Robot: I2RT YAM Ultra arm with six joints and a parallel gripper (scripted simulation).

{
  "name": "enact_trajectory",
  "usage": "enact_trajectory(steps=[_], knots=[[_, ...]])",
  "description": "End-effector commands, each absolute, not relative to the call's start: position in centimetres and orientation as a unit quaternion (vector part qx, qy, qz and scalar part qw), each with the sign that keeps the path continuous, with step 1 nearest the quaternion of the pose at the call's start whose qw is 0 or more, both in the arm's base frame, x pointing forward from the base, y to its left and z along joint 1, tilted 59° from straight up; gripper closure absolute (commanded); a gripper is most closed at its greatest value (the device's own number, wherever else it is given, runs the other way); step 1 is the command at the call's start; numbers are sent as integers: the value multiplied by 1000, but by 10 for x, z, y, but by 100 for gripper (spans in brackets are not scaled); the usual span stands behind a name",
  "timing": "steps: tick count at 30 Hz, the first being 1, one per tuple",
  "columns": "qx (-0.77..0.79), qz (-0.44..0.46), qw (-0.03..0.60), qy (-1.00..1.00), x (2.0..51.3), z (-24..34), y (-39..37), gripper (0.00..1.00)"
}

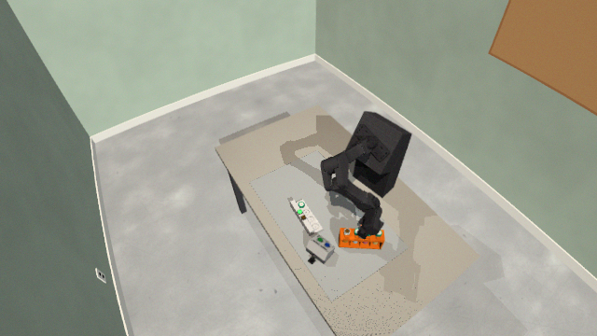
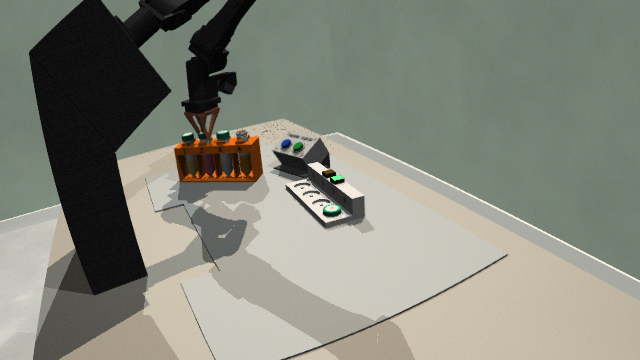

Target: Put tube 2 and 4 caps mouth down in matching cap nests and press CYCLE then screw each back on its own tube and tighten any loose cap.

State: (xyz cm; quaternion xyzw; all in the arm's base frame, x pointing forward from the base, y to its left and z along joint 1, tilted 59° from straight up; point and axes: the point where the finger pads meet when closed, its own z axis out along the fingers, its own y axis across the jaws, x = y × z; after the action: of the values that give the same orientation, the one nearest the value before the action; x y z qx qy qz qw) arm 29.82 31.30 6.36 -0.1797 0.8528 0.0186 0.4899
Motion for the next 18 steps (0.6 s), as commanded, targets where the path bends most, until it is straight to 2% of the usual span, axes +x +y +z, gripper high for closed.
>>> enact_trajectory(steps=[1, 3, 4, 18], knots=[[-151, 39, 490, 857, 297, 66, 315, 100], [-151, 39, 490, 857, 297, 66, 315, 100], [-151, 39, 490, 857, 297, 66, 315, 51], [-185, 19, 492, 851, 296, 66, 315, 51]])
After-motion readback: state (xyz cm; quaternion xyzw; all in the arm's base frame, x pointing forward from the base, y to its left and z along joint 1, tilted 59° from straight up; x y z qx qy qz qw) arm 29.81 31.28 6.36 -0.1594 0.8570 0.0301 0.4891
